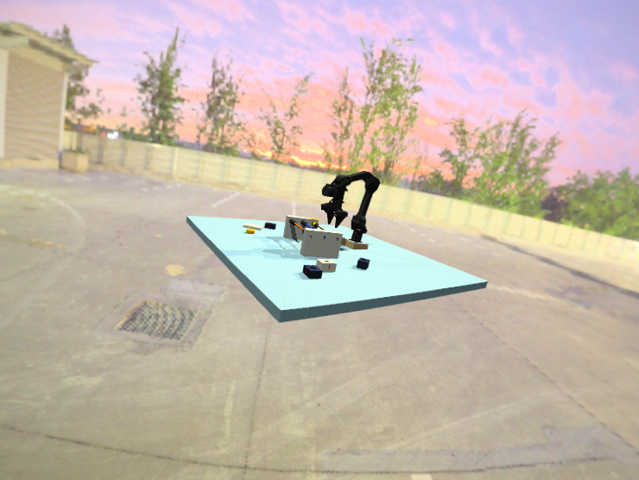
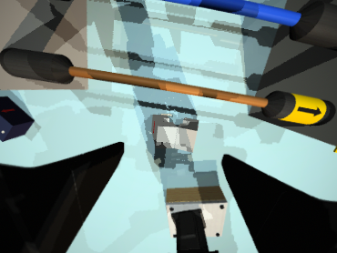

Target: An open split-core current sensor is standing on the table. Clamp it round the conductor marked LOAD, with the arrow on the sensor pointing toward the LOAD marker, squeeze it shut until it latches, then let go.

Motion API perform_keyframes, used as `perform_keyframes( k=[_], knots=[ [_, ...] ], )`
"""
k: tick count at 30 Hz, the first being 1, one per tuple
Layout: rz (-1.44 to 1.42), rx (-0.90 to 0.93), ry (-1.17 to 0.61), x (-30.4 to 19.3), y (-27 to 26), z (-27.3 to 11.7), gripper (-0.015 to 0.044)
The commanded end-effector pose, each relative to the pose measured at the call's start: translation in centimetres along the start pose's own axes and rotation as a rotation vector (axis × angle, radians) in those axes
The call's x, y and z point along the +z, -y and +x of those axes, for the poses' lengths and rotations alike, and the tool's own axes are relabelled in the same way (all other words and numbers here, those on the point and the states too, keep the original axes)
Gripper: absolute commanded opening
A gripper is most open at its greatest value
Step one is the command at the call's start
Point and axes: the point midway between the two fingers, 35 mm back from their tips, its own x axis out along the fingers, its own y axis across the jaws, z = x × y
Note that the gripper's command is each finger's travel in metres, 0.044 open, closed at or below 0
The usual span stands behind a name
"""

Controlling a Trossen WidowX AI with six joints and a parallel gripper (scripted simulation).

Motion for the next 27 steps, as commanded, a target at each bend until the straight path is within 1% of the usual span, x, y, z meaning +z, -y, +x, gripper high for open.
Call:
perform_keyframes(
  k=[1, 27],
  knots=[
    [0.004, -0.001, -0.022, -0.3, -0.2, 0.5, 0.0440],
    [0.004, -0.001, -0.022, -0.2, -0.2, 4.7, 0.0440]
  ],
)
